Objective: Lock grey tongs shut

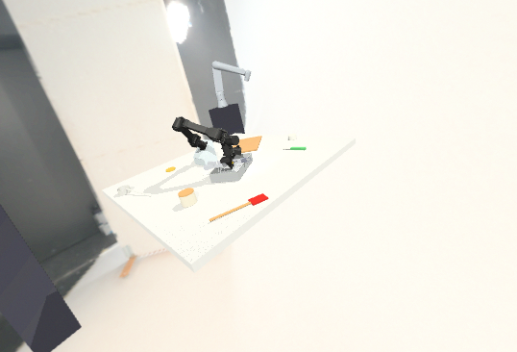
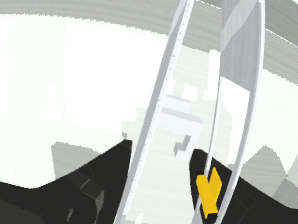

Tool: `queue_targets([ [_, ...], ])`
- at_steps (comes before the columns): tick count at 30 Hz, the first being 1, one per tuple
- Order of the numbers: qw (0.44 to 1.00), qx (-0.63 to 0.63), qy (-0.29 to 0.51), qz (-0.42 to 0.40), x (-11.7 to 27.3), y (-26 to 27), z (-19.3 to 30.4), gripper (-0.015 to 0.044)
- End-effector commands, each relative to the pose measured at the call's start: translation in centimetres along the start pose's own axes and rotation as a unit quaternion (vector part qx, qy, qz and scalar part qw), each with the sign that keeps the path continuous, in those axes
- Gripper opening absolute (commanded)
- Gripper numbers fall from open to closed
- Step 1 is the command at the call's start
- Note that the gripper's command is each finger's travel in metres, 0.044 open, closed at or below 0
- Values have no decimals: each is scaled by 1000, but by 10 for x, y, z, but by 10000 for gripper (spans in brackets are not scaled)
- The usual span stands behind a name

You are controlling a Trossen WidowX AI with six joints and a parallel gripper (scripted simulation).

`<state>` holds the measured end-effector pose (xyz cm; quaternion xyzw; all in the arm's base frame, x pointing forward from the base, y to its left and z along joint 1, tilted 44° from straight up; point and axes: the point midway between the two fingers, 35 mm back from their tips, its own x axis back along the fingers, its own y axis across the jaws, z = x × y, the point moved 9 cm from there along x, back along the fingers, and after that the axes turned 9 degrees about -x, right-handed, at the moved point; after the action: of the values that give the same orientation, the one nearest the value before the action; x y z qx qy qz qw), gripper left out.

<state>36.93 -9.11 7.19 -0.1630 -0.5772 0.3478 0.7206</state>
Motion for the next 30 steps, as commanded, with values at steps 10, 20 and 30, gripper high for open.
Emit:
queue_targets([
  [10, 1000, -1, 0, 0, 0, 0, 0, 61],
  [20, 1000, -1, 0, 0, 0, 0, 0, -65],
  [30, 1000, 0, 0, -2, 15, -1, -3, -150],
])
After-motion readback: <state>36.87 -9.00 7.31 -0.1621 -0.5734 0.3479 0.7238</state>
